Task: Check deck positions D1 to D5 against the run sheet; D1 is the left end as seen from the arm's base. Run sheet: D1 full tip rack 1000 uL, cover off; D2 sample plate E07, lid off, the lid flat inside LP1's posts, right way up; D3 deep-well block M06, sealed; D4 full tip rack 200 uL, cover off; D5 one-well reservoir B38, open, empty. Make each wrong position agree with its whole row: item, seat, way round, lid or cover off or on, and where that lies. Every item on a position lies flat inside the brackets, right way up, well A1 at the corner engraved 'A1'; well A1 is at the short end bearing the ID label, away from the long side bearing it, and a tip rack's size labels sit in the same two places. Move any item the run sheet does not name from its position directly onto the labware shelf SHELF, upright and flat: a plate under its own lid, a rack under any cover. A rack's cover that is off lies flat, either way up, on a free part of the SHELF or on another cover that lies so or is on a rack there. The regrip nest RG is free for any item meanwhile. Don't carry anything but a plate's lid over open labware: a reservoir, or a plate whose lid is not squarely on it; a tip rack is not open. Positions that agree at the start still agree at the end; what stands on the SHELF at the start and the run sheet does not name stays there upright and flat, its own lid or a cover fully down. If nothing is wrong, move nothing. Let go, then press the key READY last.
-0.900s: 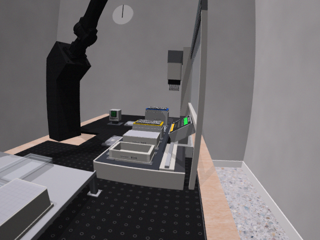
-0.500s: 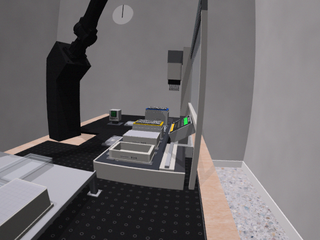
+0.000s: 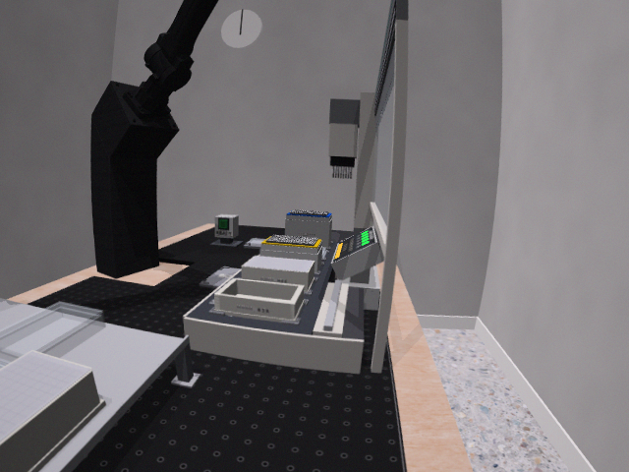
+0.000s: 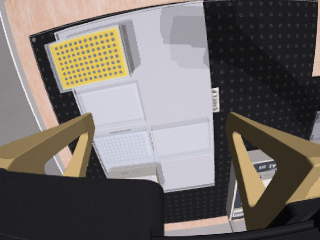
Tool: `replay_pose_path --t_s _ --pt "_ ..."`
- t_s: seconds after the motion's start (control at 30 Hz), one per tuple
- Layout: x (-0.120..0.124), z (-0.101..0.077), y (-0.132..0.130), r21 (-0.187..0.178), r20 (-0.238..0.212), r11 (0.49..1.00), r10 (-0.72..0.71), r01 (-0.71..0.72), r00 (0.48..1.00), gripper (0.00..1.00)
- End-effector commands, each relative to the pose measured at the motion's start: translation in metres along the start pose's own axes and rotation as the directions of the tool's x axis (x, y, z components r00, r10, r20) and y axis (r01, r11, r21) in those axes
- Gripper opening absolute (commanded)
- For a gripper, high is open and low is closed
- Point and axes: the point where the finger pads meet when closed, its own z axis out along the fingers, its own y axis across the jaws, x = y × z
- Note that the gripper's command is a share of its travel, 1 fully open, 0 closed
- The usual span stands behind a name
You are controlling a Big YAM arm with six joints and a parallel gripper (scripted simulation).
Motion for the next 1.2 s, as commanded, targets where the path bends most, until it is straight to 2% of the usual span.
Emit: replay_pose_path --t_s 0.0,0.13,0.2,0.23,0.33,0.6,0.8,0.83,0.93,1.0,1.07,1.17 --pt "0.012 -0.017 -0.001 -0.05 0.003 0.996 0.079 -0.079 0.997 1.0" --pt "0.022 -0.012 -0.022 -0.036 0.0 0.988 0.15 -0.15 0.989 1.0" --pt "0.022 -0.012 -0.022 -0.036 0.0 0.988 0.15 -0.15 0.989 1.0" --pt "0.015 -0.019 -0.024 -0.049 -0.001 0.981 0.186 -0.186 0.982 1.0" --pt "0.027 -0.011 -0.041 -0.028 -0.003 0.973 0.229 -0.229 0.973 1.0" --pt "0.038 -0.01 -0.08 -0.014 -0.005 0.925 0.38 -0.38 0.925 1.0" --pt "0.038 -0.014 -0.097 -0.018 -0.008 0.925 0.38 -0.38 0.925 1.0" --pt "0.045 -0.01 -0.104 -0.004 -0.006 0.931 0.365 -0.365 0.931 1.0" --pt "0.049 -0.01 -0.118 0.002 -0.008 0.935 0.356 -0.356 0.935 1.0" --pt "0.046 -0.012 -0.117 -0.004 -0.009 0.932 0.362 -0.362 0.932 1.0" --pt "0.044 -0.022 -0.099 -0.038 -0.022 0.93 0.364 -0.365 0.931 1.0" --pt "0.041 -0.014 -0.109 -0.012 -0.01 0.927 0.375 -0.375 0.927 1.0"
